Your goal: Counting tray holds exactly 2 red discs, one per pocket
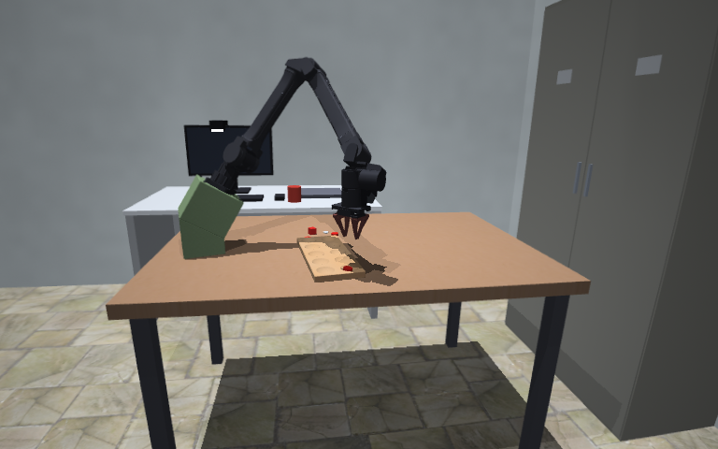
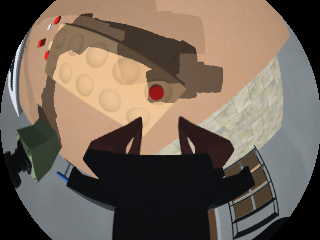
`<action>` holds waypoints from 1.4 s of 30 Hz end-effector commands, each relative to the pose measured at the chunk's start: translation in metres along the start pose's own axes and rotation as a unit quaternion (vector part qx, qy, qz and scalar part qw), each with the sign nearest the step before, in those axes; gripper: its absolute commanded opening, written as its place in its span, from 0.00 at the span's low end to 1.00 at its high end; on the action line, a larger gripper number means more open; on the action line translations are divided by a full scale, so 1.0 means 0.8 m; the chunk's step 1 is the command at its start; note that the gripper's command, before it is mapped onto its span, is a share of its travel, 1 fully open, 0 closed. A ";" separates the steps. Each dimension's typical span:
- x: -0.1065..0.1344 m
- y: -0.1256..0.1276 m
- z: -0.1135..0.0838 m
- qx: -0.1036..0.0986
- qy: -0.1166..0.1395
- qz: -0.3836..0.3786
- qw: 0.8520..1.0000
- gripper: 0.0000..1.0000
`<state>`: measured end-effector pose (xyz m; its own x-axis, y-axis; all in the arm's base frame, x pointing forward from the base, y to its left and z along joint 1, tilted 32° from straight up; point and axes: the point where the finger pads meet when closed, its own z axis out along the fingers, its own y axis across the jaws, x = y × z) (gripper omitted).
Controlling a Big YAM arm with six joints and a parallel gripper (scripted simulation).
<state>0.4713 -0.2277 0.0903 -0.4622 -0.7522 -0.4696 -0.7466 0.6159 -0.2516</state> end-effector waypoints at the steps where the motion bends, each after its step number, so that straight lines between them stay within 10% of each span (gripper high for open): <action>1: -0.008 -0.018 -0.016 0.019 -0.002 -0.006 1.000 0.45; 8: -0.036 -0.018 -0.021 0.039 0.000 0.000 0.999 0.45; 20: -0.173 -0.057 -0.081 0.175 -0.036 0.070 0.981 0.45; 26: -0.141 -0.056 -0.063 0.158 -0.019 0.093 0.983 0.45; 28: -0.224 -0.062 -0.110 0.218 -0.070 0.099 0.968 0.45; 31: -0.252 -0.063 -0.127 0.240 -0.092 0.116 0.959 0.45; 39: -0.219 -0.065 -0.105 0.223 -0.069 0.138 0.962 0.45; 40: -0.280 -0.062 -0.146 0.260 -0.119 0.134 0.949 0.45; 42: -0.280 -0.062 -0.146 0.260 -0.119 0.134 0.949 0.45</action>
<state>0.5569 -0.1334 0.2766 -0.4805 -0.5448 -0.6872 -0.2995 0.8385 -0.4553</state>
